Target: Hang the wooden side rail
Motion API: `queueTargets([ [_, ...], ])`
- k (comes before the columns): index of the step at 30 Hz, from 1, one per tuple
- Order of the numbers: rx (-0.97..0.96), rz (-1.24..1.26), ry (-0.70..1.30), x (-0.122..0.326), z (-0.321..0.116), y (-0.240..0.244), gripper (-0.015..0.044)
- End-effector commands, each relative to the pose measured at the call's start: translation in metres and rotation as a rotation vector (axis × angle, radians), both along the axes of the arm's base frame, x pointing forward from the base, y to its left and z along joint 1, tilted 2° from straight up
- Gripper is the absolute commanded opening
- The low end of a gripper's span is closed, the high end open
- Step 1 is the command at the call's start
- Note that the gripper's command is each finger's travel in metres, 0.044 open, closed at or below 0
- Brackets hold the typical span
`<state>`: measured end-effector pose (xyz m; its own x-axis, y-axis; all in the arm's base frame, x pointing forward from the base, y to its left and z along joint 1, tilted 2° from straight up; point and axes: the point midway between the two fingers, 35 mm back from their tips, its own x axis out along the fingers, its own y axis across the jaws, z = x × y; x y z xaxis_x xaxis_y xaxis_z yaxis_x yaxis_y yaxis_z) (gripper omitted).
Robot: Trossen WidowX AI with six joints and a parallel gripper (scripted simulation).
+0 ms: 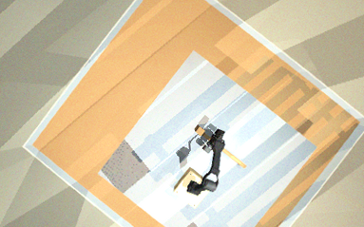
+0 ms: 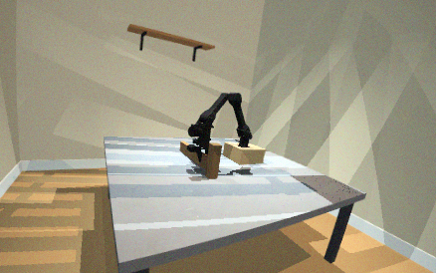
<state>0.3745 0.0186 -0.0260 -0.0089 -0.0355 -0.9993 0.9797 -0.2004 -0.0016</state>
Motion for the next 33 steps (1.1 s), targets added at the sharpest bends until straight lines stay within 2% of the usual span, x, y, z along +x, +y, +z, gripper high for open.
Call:
queueTargets([
  [1,0.001,-0.003,-0.022,0.0044,0.0086,0.0004,0.0],
  [33,0.001,-0.003,-0.022,0.0044,0.0139,0.0006,0.0],
])
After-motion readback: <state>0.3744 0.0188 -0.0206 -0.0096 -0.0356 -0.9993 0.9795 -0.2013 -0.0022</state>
